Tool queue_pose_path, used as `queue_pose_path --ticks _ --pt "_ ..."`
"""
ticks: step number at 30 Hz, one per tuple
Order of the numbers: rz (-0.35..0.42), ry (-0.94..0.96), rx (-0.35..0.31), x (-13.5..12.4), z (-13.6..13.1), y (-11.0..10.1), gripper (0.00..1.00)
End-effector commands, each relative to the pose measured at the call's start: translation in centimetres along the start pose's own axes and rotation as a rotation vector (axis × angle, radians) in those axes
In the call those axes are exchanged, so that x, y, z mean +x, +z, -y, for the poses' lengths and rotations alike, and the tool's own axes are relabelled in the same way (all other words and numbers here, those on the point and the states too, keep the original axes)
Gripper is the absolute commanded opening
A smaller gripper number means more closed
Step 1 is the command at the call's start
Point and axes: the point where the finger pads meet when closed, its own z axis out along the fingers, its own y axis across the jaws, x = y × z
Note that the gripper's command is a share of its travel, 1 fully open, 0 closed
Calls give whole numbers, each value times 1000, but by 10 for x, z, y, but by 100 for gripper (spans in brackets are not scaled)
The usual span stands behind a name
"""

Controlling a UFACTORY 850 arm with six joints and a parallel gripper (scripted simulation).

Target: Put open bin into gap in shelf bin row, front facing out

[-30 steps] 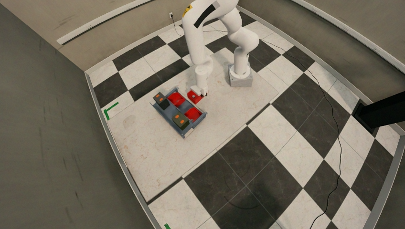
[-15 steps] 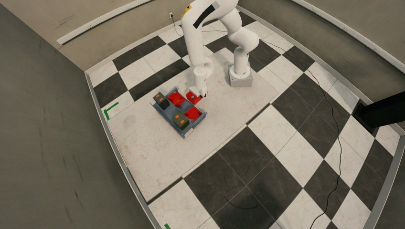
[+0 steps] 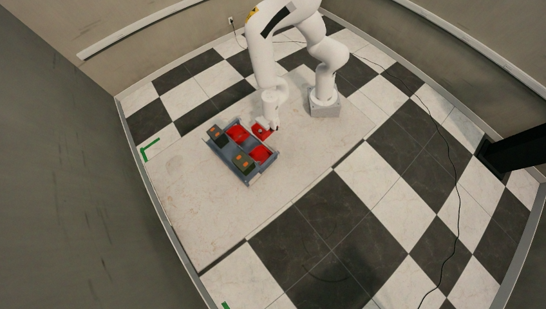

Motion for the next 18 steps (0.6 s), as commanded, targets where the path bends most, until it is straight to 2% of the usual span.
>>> queue_pose_path --ticks 1,18 --pt "-2 0 0 1 0 0 0" --pt "-2 0 0 -2 0 0 0"
